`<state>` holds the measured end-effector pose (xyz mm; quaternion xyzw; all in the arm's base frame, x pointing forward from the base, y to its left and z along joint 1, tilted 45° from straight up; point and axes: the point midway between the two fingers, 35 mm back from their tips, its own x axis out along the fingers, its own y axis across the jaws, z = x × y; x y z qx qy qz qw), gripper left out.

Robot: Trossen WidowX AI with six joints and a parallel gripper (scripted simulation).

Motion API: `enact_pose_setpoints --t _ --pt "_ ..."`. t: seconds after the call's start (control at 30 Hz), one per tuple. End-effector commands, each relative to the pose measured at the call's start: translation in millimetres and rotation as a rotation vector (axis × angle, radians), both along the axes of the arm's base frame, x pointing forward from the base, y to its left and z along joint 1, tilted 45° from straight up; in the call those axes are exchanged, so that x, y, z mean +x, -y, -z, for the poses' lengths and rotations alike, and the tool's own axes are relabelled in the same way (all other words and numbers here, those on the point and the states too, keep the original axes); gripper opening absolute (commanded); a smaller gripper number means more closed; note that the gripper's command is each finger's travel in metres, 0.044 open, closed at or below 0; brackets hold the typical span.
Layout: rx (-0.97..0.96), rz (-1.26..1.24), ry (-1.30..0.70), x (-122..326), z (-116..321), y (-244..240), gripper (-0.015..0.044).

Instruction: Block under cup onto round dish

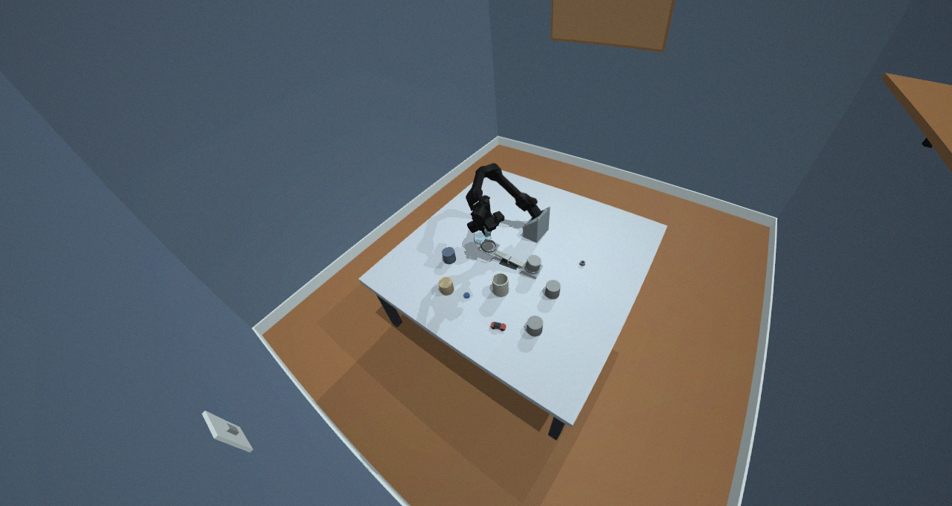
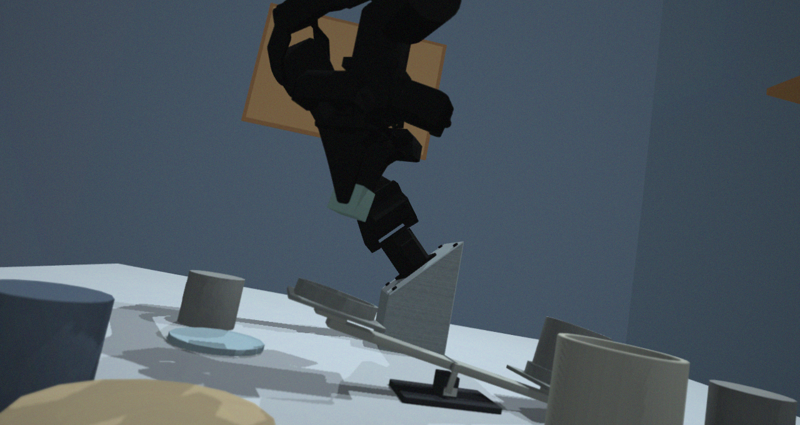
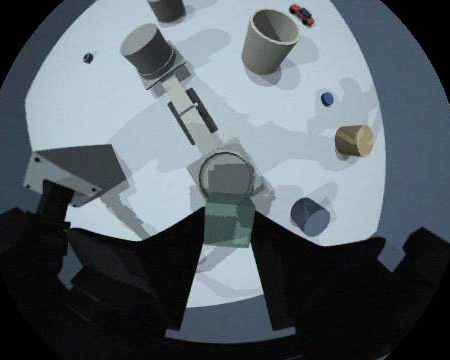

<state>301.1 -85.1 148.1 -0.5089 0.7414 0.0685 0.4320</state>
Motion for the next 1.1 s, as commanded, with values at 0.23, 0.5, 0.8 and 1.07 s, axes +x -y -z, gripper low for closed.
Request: enact_pose_setpoints --t 0.23,0.5,0.8,1.07 --pt "0.028 0.009 0.007 -40.8 -8.4 65.4 0.0000" --pt "0.011 0.007 0.008 -81.3 -12.6 106.8 0.0000" --pt "-0.018 0.009 -0.001 -112.6 -14.3 130.2 0.0000" --pt "-0.018 0.009 -0.001 -115.4 5.6 150.4 0.0000"
